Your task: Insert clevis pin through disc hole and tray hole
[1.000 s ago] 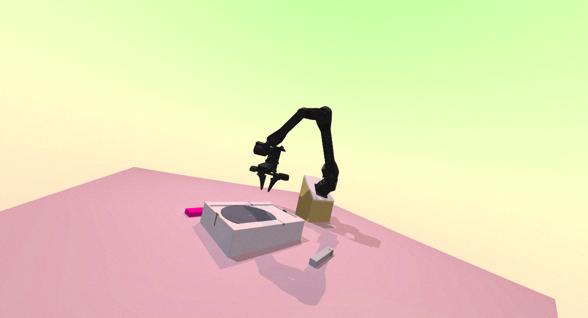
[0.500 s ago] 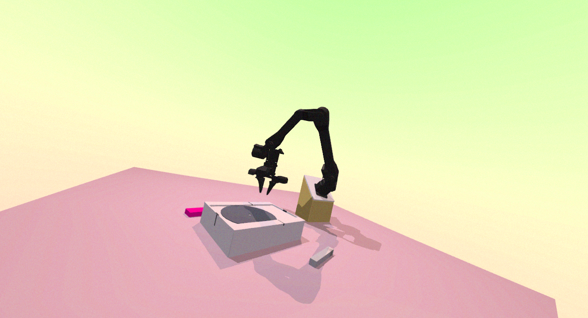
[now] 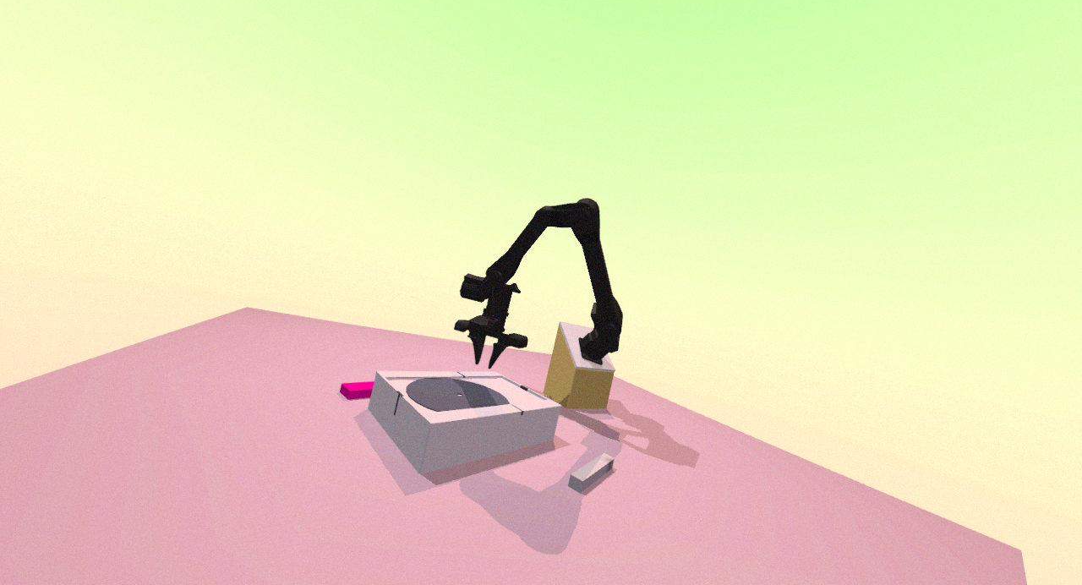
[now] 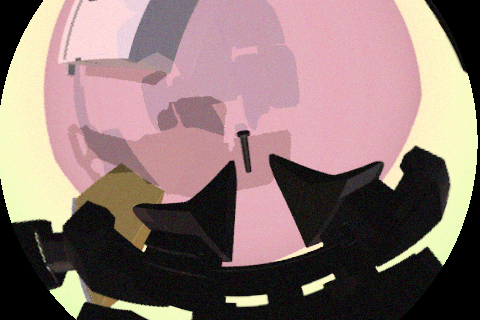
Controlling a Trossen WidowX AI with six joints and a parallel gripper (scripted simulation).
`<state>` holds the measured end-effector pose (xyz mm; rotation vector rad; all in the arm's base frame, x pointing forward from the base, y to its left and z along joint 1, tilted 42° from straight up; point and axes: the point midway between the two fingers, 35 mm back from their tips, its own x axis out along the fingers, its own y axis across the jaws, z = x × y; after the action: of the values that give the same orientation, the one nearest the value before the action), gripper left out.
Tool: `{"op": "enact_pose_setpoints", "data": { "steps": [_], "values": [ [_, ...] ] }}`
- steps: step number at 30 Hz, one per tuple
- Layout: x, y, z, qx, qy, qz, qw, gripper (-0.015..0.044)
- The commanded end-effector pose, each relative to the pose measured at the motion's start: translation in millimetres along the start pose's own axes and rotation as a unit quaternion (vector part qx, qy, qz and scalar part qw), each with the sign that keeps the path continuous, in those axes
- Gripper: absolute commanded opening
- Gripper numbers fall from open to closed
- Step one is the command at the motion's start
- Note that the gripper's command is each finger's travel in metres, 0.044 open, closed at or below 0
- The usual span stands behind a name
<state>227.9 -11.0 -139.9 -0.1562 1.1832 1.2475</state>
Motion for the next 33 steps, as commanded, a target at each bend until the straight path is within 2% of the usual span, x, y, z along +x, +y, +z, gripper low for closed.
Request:
{"op": "enact_pose_setpoints", "data": {
  "steps": [1,18,32,33],
  "values": [
    [9.7,2.6,0.3,0.004,-0.002,0.003,1.000,0.0160],
    [37.1,3.8,1.6,0.004,-0.002,0.004,1.000,0.0160],
    [38.0,3.8,1.6,0.004,-0.002,0.004,1.000,0.0160],
    [38.0,3.8,1.6,0.004,-0.002,0.004,1.000,0.0134]
  ]
}}
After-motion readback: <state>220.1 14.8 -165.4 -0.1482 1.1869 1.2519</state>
